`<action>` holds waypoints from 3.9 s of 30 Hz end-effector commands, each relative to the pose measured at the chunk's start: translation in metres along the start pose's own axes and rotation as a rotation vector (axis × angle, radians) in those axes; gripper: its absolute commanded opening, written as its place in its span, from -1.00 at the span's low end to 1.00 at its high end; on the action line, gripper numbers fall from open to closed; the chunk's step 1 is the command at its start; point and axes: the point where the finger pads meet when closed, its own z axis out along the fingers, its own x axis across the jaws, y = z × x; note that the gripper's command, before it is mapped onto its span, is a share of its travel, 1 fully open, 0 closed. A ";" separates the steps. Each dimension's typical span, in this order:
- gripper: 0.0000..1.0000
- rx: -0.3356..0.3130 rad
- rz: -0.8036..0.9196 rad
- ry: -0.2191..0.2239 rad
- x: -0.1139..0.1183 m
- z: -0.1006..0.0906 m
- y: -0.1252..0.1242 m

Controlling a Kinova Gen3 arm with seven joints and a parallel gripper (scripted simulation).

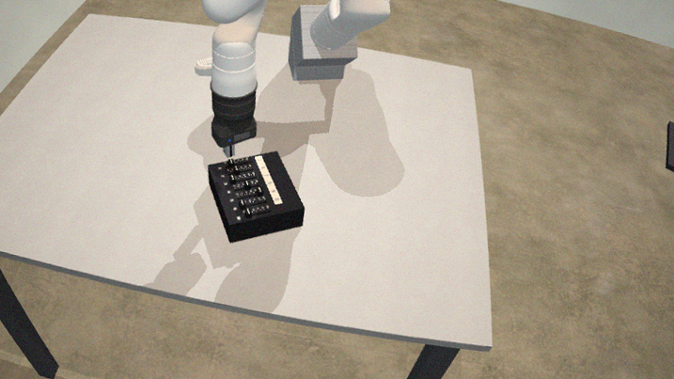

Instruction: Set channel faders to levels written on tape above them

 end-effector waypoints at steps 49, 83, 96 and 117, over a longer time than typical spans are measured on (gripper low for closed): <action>-1.00 0.001 -1.240 -0.009 -0.028 0.000 0.025; -1.00 0.001 -1.399 -0.010 -0.030 0.001 0.030; -1.00 0.001 -1.399 -0.010 -0.030 0.001 0.030; -1.00 0.001 -1.399 -0.010 -0.030 0.001 0.030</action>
